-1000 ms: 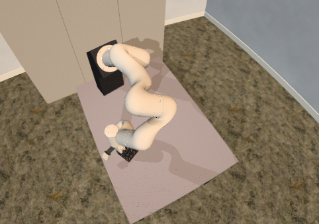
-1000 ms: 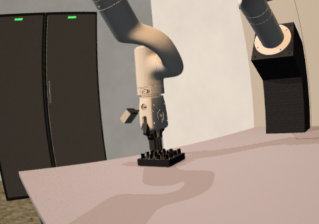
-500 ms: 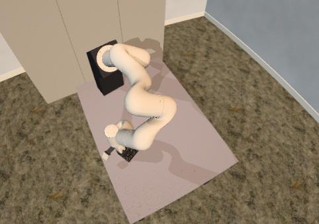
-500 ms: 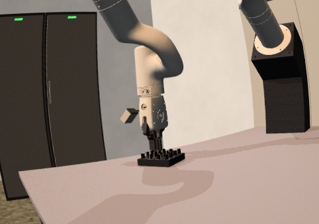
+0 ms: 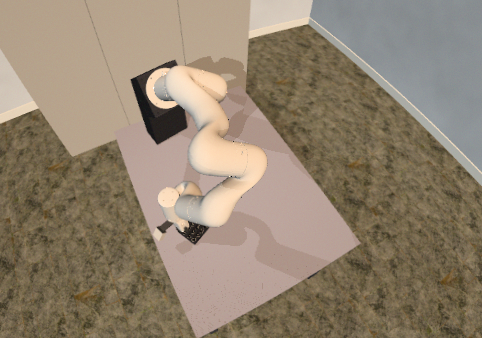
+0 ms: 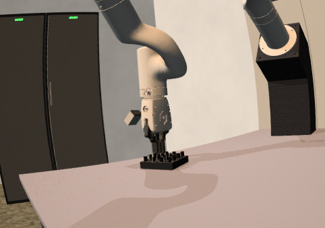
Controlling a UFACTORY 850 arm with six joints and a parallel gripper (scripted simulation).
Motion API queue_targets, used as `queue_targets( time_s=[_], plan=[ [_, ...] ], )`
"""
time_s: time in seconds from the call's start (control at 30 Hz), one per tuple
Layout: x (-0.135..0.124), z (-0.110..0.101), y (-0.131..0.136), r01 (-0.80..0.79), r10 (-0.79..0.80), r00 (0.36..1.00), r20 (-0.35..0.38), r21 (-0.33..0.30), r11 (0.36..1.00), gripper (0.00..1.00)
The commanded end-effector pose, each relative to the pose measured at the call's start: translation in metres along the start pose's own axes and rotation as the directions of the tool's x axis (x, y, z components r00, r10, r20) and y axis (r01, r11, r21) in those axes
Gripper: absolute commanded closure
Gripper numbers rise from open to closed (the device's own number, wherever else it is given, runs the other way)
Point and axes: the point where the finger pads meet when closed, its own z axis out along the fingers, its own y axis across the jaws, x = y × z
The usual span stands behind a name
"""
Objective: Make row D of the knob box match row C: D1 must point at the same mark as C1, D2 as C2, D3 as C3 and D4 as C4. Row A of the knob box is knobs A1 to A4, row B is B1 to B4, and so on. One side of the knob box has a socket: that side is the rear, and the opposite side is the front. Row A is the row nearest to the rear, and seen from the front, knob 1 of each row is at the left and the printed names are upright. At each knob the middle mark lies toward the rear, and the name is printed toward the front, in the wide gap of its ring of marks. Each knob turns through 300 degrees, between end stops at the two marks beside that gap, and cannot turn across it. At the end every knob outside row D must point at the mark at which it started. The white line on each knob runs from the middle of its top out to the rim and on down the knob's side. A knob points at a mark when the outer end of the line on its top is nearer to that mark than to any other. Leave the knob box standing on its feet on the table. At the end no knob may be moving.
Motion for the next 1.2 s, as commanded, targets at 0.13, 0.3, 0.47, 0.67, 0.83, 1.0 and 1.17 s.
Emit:
queue_targets(
  time_s=[0.13,0.3,0.47,0.67,0.83,1.0,1.17],
  plan=[
    [0.0003,-0.0003,-0.0002,-0.081,0.081,0.997,0.0,0.0,0.997,0.92],
    [0.0003,-0.0003,-0.0002,-0.17,0.17,0.985,0.0,0.0,0.985,0.92],
    [0.0003,-0.0003,-0.0002,-0.273,0.273,0.962,0.0,0.0,0.962,0.92],
    [0.0003,-0.0003,-0.0002,-0.363,0.363,0.932,0.0,0.0,0.932,0.92],
    [0.0003,-0.0003,-0.0002,-0.479,0.479,0.878,0.0,0.0,0.878,0.92],
    [0.0003,-0.0003,-0.0002,-0.592,0.592,0.806,0.0,0.0,0.806,0.92],
    [0.0003,-0.0003,-0.0002,-0.696,0.696,0.718,0.0,0.0,0.718,0.92]
  ],
)
